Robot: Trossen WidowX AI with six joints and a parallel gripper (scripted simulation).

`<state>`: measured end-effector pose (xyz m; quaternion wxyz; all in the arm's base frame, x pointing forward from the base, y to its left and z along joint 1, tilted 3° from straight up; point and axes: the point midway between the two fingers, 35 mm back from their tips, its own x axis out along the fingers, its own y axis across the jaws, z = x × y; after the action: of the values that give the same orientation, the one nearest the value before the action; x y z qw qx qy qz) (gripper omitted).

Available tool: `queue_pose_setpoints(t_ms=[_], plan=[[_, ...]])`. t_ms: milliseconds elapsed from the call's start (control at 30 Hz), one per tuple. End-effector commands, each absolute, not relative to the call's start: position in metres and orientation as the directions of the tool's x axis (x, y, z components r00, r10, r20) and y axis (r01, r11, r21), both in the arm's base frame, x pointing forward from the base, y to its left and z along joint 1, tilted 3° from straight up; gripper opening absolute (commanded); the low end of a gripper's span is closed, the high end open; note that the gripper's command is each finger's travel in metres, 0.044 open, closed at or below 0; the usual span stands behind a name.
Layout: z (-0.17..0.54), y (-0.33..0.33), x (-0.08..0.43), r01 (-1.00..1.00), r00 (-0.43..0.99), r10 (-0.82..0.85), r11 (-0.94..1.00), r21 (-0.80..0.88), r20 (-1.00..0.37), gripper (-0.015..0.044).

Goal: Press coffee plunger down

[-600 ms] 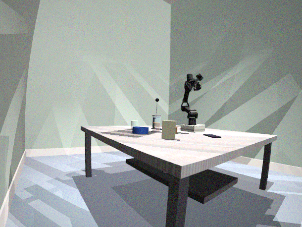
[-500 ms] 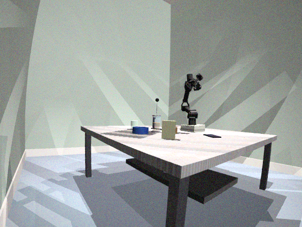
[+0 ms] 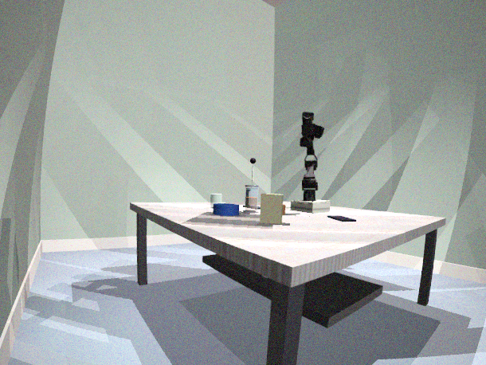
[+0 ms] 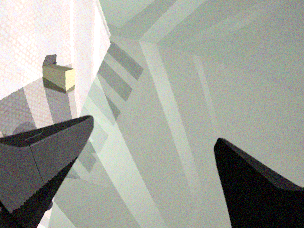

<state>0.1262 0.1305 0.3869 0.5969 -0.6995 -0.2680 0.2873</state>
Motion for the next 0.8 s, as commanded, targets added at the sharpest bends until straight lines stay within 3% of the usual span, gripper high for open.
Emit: queue_pose_setpoints(t_ms=[0, 200, 433, 667, 767], plan=[[0.37, 0.107, 0.2, -0.381, 0.865, 0.455, 0.318, -0.868, -0.212, 0.044], [0.357, 0.08, 0.235, -0.41, 0.912, 0.296, 0.623, -0.666, -0.285, 0.044], [0.34, 0.039, 0.269, -0.25, 0.924, 0.108, 0.898, -0.363, -0.367, 0.044], [0.321, -0.009, 0.296, 0.051, 0.893, -0.064, 0.998, -0.041, -0.446, 0.044], [0.315, -0.011, 0.299, 0.065, 0.891, -0.07, 0.998, -0.027, -0.449, 0.044]])
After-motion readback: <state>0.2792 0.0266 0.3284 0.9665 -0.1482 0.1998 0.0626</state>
